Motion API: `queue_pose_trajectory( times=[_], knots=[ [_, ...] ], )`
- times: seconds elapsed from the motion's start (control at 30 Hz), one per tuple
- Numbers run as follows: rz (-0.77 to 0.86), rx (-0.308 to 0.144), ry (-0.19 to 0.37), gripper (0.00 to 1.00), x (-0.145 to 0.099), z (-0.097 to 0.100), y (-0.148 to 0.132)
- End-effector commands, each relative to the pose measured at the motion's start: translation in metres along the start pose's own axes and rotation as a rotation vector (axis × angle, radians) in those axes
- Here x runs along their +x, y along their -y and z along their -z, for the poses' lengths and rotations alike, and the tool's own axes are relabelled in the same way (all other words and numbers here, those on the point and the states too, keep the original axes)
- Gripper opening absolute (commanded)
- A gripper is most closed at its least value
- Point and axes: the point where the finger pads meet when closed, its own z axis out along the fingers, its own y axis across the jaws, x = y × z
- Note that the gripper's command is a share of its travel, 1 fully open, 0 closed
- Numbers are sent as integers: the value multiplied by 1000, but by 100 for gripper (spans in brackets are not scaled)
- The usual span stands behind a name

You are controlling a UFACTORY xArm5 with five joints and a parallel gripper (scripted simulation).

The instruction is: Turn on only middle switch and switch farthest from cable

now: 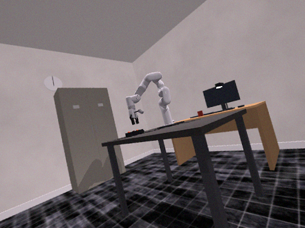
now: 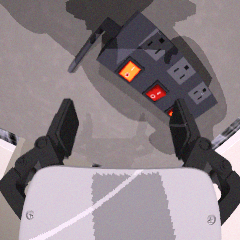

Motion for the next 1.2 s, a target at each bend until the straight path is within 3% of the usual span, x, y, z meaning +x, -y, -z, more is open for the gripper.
queue_pose_trajectory(
  times=[0.0, 0.1, 0.13, 0.27, 0.33, 0.37, 0.5, 1.17],
  knots=[
    [279, -4, 8, 100, 0, 0, 0],
    [400, -5, 10, 100, 0, 0, 0],
    [440, -5, 11, 0, 0, 0, 0],
    [600, -6, 14, 0, 0, 0, 0],
    [600, -6, 14, 0, 0, 0, 0],
    [719, -6, 17, 0, 0, 0, 0],
    [843, -7, 20, 0, 0, 0, 0],
    [843, -7, 20, 0, 0, 0, 0]
  ],
)
